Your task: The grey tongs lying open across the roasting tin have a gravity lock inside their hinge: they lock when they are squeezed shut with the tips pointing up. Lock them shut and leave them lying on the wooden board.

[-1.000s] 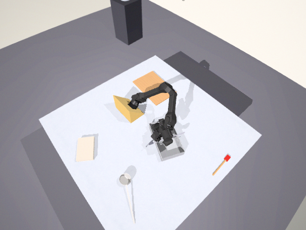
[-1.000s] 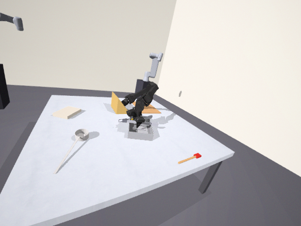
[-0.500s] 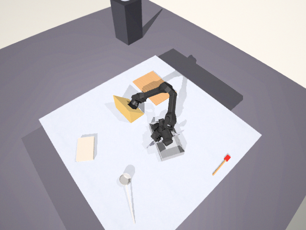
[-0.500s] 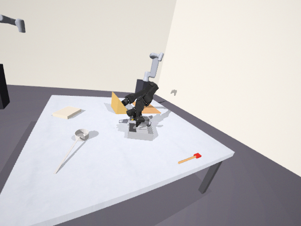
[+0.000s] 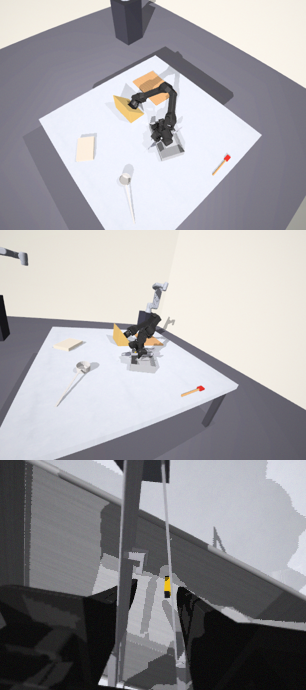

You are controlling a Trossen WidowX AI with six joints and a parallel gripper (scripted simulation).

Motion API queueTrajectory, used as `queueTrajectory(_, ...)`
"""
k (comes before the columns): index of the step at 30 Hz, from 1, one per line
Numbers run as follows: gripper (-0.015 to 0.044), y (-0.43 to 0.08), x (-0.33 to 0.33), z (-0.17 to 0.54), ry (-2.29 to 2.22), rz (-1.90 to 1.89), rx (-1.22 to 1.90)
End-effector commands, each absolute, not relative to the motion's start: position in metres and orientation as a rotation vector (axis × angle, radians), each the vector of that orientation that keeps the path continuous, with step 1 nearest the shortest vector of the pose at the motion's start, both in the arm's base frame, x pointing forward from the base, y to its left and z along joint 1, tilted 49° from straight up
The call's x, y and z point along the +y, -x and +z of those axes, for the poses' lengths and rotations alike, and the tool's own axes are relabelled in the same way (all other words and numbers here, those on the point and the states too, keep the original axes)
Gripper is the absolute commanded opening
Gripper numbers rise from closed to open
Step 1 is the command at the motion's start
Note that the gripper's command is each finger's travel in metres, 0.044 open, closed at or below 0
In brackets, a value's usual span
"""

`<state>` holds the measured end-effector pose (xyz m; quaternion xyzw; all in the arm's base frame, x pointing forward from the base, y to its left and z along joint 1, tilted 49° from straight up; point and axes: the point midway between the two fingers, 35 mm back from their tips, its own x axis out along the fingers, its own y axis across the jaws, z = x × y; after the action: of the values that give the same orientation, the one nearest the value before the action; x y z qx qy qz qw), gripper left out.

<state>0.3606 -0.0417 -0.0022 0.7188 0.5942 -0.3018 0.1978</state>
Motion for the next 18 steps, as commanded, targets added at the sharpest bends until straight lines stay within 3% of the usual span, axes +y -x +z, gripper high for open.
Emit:
queueTrajectory(1,0.0174,-0.3609,-0.0416,-0.0020,-2.012,-0.843,1.663)
queueTrajectory(18,0.0061,-0.3609,-0.0416,-0.0020,-2.012,-0.843,1.663)
